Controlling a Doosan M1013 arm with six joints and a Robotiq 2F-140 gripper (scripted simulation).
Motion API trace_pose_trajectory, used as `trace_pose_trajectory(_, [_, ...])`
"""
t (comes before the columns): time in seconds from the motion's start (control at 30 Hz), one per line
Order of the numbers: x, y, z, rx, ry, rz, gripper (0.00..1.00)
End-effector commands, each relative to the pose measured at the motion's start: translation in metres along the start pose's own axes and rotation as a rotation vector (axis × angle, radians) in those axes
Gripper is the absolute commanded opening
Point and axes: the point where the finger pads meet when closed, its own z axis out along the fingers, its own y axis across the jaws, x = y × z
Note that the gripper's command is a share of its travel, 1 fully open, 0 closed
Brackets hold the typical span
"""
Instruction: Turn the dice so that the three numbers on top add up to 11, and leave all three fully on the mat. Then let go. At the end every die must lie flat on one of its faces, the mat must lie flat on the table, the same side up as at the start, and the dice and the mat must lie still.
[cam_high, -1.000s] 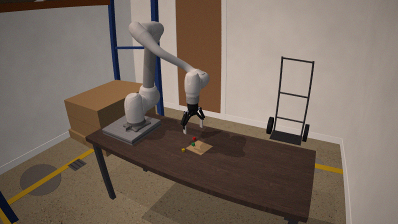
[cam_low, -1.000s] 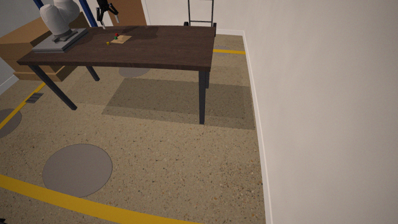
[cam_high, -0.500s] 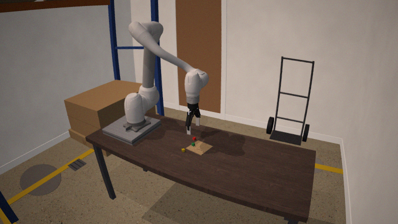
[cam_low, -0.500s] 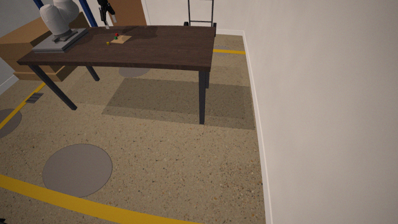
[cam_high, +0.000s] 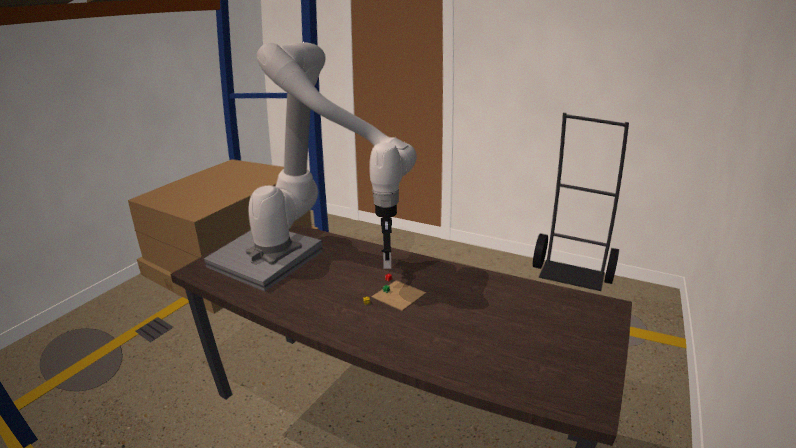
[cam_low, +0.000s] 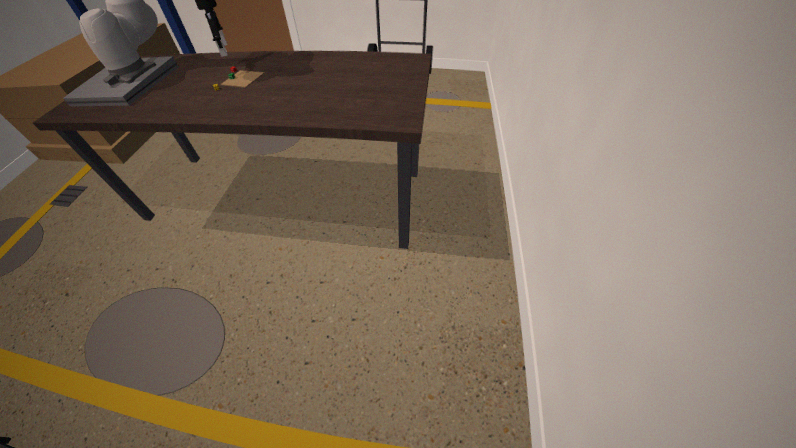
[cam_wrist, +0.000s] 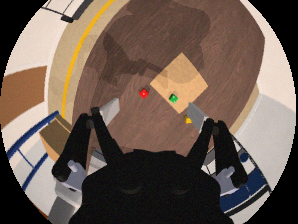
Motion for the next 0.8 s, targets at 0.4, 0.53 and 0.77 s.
trace_pose_trajectory(0.4, [0.000, -0.016, 0.003, 0.011, 0.008, -0.538, 1.00])
trace_pose_trajectory(0.53, [0.000, -0.019, 0.003, 0.010, 0.008, -0.645, 1.00])
trace_pose_trajectory(0.77, [0.000, -0.024, 0.004, 0.010, 0.009, -0.816, 1.00])
